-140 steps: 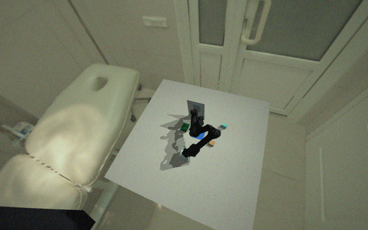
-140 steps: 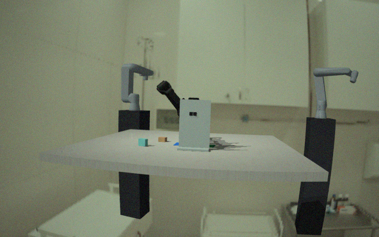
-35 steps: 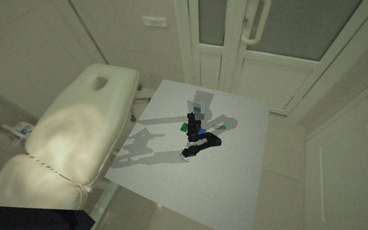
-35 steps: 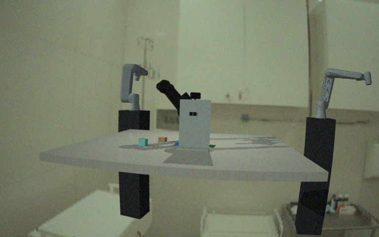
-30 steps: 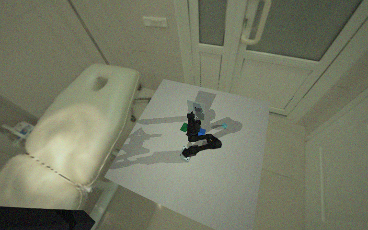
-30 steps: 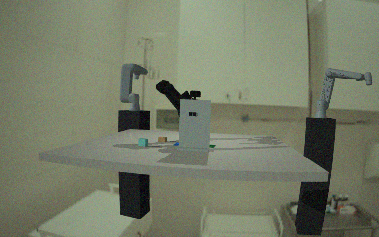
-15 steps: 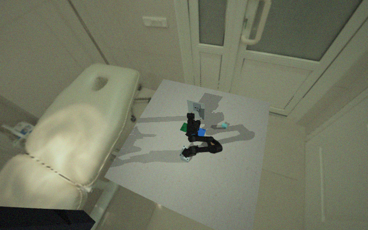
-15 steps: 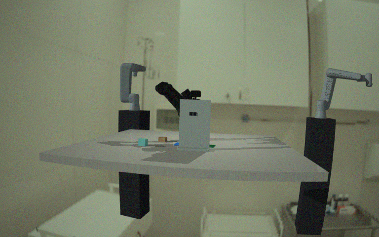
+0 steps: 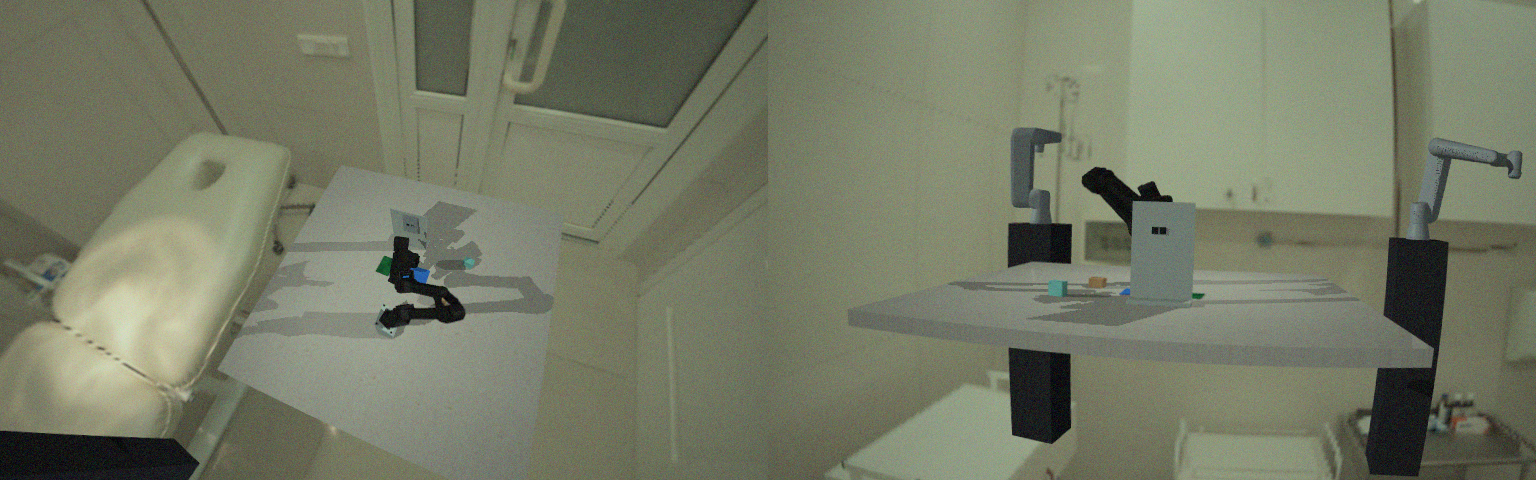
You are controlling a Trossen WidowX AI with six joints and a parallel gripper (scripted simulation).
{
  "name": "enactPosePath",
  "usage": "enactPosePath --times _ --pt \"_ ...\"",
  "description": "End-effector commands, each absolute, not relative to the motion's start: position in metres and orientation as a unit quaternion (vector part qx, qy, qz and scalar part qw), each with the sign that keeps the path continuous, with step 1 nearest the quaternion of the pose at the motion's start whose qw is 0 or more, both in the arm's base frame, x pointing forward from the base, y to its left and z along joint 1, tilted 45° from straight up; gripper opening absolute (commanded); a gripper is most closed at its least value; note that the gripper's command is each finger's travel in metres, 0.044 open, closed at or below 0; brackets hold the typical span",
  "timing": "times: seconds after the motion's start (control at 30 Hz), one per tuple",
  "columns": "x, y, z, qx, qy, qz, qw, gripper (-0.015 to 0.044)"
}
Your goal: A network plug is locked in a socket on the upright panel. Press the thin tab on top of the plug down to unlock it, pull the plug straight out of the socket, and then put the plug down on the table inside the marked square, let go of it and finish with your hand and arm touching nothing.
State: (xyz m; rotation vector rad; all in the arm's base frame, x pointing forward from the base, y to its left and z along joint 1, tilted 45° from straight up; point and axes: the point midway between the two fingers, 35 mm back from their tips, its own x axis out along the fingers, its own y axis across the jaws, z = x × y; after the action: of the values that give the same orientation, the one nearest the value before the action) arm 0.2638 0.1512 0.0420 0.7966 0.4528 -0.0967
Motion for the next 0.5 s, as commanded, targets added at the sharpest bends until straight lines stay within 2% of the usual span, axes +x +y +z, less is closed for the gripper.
enactPosePath --times 0.0,0.47 --pt "0.265 0.141 0.038 0.389 0.219 -0.084 0.891 0.0000" --pt "0.259 0.099 0.026 0.382 0.213 -0.214 0.874 0.0000"
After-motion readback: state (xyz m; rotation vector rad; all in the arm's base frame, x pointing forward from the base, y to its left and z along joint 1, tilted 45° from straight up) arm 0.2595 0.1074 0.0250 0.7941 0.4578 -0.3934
